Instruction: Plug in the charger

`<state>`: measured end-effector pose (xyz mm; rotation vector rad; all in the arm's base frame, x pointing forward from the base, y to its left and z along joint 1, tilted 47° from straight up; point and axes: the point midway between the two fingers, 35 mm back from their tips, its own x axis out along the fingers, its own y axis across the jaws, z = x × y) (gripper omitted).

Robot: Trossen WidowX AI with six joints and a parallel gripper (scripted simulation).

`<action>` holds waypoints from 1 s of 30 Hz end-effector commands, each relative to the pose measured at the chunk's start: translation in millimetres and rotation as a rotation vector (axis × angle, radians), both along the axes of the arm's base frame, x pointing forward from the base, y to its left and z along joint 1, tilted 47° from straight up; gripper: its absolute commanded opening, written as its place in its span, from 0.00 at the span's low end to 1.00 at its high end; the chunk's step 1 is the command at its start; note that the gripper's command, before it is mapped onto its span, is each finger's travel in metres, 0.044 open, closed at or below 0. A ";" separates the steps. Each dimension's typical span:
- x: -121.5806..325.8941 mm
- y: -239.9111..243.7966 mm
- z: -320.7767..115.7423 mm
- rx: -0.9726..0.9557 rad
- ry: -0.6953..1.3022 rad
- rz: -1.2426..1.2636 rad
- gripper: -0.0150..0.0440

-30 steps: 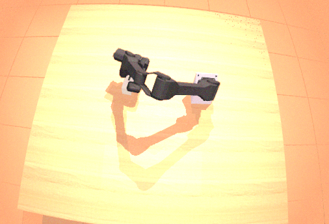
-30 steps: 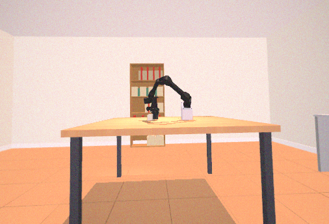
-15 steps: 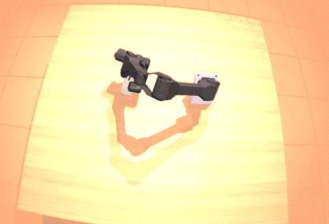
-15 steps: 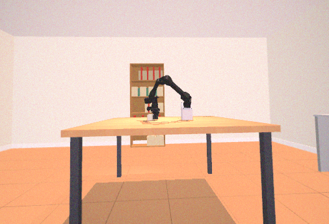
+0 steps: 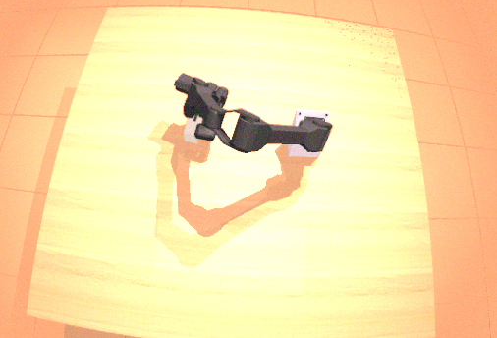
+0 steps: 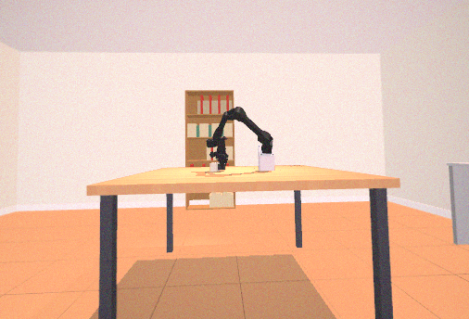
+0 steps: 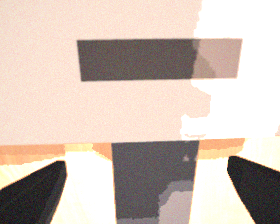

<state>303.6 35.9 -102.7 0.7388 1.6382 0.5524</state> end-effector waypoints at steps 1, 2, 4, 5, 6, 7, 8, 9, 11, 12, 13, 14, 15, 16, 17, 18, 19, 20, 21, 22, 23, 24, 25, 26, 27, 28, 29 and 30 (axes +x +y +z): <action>-2.1 0.5 0.8 0.004 -0.006 0.000 1.00; -3.1 0.5 0.9 0.004 -0.006 0.000 1.00; -5.1 0.6 1.1 0.004 -0.006 0.000 1.00; -6.1 0.7 1.2 0.004 -0.006 0.000 1.00; -7.1 0.7 1.3 0.004 -0.006 0.000 1.00; -8.2 0.8 1.4 0.004 -0.006 0.000 1.00; -9.2 0.8 1.5 0.004 -0.006 0.000 1.00; -10.2 0.9 1.6 0.004 -0.006 0.000 1.00; -12.3 1.0 1.8 0.004 -0.006 0.000 1.00; -13.3 1.1 1.9 0.004 -0.006 0.000 1.00; -14.4 1.2 2.0 0.004 -0.006 0.000 1.00; -15.4 1.2 2.1 0.004 -0.006 0.000 1.00; -16.4 1.3 2.3 0.004 -0.005 0.000 1.00; -17.5 1.4 2.4 0.004 -0.005 0.000 1.00; -18.5 1.5 2.5 0.004 -0.005 0.000 1.00; -19.6 1.6 2.6 0.004 -0.005 0.000 1.00; -20.6 1.6 2.7 0.004 -0.005 0.000 1.00; -21.7 1.7 2.8 0.004 -0.005 0.000 1.00; -22.7 1.8 2.9 0.004 -0.005 0.000 1.00; -23.8 1.9 3.0 0.004 -0.005 0.000 1.00; -24.8 2.0 3.1 0.004 -0.005 0.000 1.00; -25.9 2.0 3.3 0.004 -0.005 0.000 1.00; -26.9 2.1 3.4 0.004 -0.005 0.000 1.00; -28.0 2.2 3.5 0.004 -0.005 0.000 1.00; -29.1 2.3 3.6 0.004 -0.005 0.000 1.00; -30.1 2.4 3.7 0.004 -0.005 0.000 1.00; -31.2 2.5 3.8 0.004 -0.005 0.000 1.00; -32.2 2.6 4.0 0.004 -0.005 0.000 1.00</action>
